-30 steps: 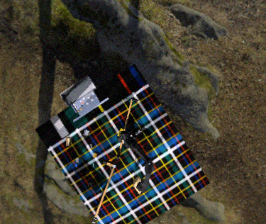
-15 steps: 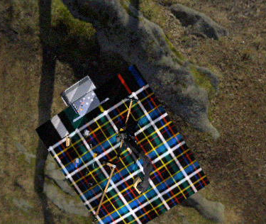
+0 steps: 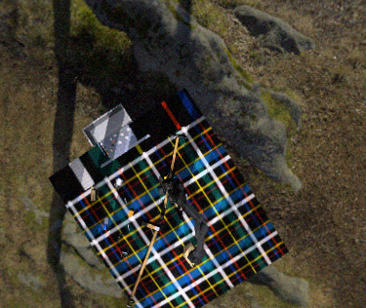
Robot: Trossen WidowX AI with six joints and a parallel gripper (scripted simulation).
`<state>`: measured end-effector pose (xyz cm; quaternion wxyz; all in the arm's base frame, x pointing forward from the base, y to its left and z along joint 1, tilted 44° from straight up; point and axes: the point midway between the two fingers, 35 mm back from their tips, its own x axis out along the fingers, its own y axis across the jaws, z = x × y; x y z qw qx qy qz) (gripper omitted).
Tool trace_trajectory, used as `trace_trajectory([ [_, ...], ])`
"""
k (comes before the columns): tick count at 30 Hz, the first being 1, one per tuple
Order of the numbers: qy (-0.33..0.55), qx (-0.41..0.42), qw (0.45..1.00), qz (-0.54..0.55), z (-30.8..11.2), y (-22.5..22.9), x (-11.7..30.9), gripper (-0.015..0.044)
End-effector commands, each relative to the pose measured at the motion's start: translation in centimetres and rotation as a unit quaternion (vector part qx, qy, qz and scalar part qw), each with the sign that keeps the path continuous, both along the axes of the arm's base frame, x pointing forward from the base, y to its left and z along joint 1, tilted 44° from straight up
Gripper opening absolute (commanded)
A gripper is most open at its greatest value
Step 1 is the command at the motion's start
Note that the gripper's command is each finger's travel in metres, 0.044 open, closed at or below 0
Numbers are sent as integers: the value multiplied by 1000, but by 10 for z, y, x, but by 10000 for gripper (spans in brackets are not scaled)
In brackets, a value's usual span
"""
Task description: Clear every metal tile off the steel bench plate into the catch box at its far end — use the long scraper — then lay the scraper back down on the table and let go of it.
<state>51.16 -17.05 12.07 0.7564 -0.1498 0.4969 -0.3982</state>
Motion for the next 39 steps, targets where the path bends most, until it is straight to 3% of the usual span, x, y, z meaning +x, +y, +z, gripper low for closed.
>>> trace_trajectory([
  [1, -2, 2, 1000, -1, -5, 2, 5, 0],
  [39, -4, 2, 1000, -2, -24, 21, 31, 0],
])
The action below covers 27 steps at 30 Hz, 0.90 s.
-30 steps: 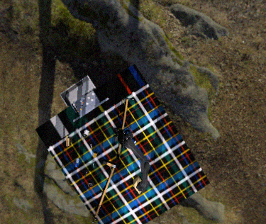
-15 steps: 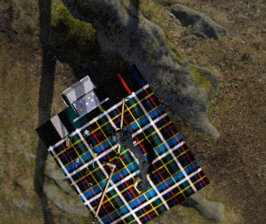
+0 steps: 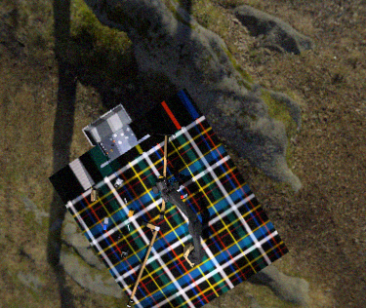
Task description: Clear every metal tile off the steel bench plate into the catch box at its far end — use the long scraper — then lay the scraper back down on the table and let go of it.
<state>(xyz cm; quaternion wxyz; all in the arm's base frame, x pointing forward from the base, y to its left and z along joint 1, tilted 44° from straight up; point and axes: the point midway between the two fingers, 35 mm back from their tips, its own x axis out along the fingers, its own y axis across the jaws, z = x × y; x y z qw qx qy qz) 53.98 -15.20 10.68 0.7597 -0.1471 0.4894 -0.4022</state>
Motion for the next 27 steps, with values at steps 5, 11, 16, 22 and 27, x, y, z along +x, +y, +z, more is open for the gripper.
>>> trace_trajectory([
  [5, 4, 5, 1000, 0, -13, 5, 5, 0],
  [11, 4, 5, 1000, 0, -14, 6, 6, 0],
  [16, -6, -1, 1000, 2, 4, 14, 4, 0],
  [22, -11, -1, 1000, 5, 16, 25, 2, 0],
  [27, -13, -4, 1000, 12, 25, 30, 1, 0],
])
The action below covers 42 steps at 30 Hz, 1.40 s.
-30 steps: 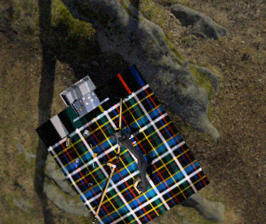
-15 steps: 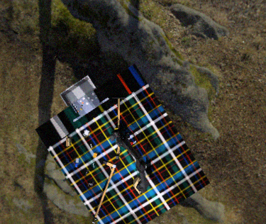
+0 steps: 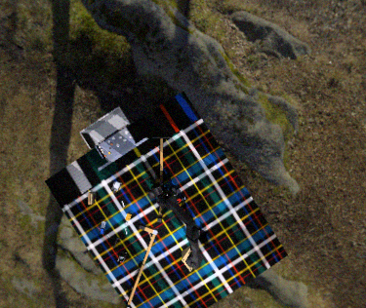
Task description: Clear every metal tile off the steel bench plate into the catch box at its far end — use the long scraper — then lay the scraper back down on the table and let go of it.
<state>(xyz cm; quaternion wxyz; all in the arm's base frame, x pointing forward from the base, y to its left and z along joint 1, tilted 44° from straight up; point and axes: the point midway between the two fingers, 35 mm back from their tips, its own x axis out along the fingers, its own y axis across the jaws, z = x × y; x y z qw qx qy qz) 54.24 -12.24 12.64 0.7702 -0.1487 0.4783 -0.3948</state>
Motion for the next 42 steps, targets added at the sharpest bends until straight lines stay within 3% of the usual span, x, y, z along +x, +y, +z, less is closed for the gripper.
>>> trace_trajectory([
  [1, -2, -4, 1000, 3, 10, 3, -3, 0],
  [23, -18, -38, 996, 81, 103, 56, -29, 0],
  [42, -18, -36, 996, 82, 83, 36, -22, 0],
])
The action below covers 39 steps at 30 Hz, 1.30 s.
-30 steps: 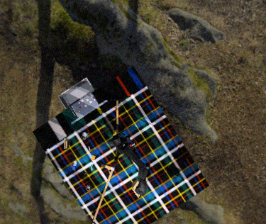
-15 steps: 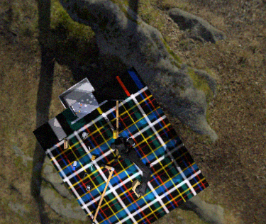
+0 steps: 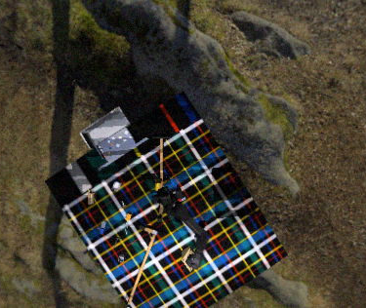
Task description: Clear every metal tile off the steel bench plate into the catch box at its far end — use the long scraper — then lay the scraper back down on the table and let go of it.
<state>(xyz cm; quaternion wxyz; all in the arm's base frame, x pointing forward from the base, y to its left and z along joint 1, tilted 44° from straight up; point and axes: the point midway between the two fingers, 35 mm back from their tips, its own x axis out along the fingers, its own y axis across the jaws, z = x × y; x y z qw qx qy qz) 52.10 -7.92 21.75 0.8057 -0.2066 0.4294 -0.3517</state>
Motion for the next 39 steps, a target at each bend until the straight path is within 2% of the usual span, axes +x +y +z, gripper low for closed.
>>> trace_trajectory([
  [1, 8, 1, 1000, -1, -10, -8, 0, 0],
  [39, 7, 0, 1000, 0, -69, -66, 3, 0],
])
